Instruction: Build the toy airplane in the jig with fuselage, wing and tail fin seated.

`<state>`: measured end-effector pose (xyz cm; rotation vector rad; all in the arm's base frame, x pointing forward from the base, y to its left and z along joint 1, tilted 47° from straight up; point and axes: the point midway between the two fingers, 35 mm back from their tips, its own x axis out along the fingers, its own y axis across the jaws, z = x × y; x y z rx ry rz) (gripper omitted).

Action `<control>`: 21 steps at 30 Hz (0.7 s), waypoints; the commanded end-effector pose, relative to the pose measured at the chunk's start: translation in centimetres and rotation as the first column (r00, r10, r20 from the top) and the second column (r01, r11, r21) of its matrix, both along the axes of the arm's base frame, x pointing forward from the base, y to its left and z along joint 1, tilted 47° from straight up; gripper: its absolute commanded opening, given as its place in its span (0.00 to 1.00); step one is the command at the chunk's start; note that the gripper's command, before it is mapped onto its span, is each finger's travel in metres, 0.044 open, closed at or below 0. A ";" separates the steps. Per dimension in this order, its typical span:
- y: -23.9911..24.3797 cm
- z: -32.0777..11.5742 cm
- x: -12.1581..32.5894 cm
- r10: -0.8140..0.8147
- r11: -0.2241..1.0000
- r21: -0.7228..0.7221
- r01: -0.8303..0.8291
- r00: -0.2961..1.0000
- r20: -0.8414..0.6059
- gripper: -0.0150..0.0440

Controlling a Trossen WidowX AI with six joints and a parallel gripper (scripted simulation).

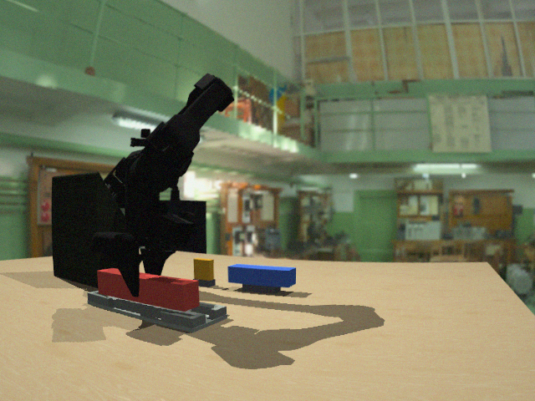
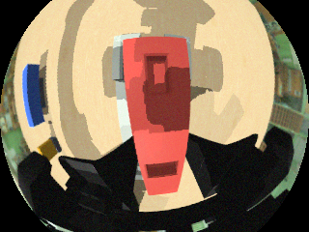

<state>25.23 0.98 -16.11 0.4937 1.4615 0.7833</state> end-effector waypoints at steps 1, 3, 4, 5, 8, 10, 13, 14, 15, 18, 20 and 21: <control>0.0 0.0 0.0 0.000 1.000 0.000 0.000 1.000 0.001 0.80; 0.0 0.0 0.0 0.000 1.000 0.000 0.000 1.000 0.001 0.89; 0.0 0.0 0.0 0.000 1.000 0.000 0.000 1.000 0.001 0.93; 0.0 0.0 0.0 0.000 1.000 0.000 0.000 1.000 0.001 0.98; 0.0 0.0 0.0 0.000 1.000 0.000 0.000 1.000 0.001 1.00; 0.0 0.0 0.0 0.000 1.000 0.000 0.000 1.000 0.001 1.00; 0.0 0.0 0.0 0.000 1.000 0.000 0.000 1.000 0.001 1.00; 0.0 0.0 0.0 0.000 1.000 0.000 0.000 1.000 0.001 1.00; -0.2 0.2 0.1 0.000 1.000 -0.001 0.000 1.000 0.001 1.00; -3.3 2.7 0.8 -0.004 1.000 -0.007 0.004 1.000 0.000 1.00; -6.0 5.2 0.9 -0.005 1.000 -0.007 0.005 1.000 -0.002 1.00; -7.0 6.3 0.8 -0.005 1.000 -0.005 0.005 1.000 -0.003 1.00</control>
